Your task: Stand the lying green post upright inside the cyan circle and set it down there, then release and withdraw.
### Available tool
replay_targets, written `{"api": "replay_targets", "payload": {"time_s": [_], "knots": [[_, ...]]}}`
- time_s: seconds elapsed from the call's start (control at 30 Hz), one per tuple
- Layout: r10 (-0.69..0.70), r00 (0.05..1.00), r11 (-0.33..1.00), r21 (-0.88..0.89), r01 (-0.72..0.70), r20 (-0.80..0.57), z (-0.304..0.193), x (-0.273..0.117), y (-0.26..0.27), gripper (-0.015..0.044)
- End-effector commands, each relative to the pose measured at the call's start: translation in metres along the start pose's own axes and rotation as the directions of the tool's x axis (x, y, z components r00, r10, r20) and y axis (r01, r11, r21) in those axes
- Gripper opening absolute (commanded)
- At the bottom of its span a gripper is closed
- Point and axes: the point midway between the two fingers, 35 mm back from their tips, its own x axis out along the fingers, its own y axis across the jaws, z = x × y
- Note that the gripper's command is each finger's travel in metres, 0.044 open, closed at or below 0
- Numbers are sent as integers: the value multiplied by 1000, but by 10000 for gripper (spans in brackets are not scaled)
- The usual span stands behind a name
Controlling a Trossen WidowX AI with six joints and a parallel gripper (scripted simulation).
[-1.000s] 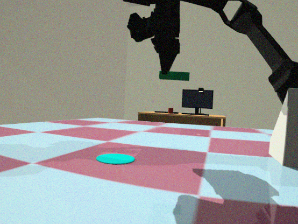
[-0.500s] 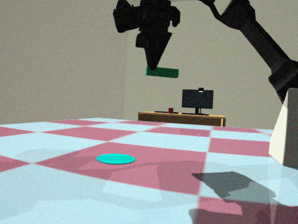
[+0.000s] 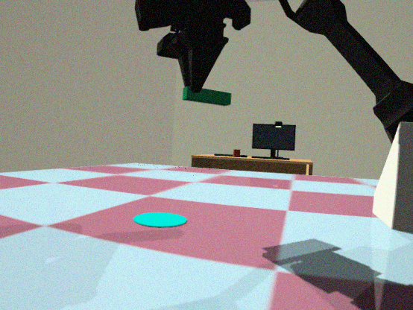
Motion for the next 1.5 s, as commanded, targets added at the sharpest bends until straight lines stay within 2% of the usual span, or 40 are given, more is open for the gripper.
{"api": "replay_targets", "payload": {"time_s": [0.0, 0.6, 1.47], "knots": [[3, 1000, 997, -82, -3, 4, 12, 1, 9, 22], [-2, 1000, 914, -406, 2, 0, 52, 9, 49, 22], [139, 988, 916, -390, -100, 73, 55, 23, 54, 22]]}}
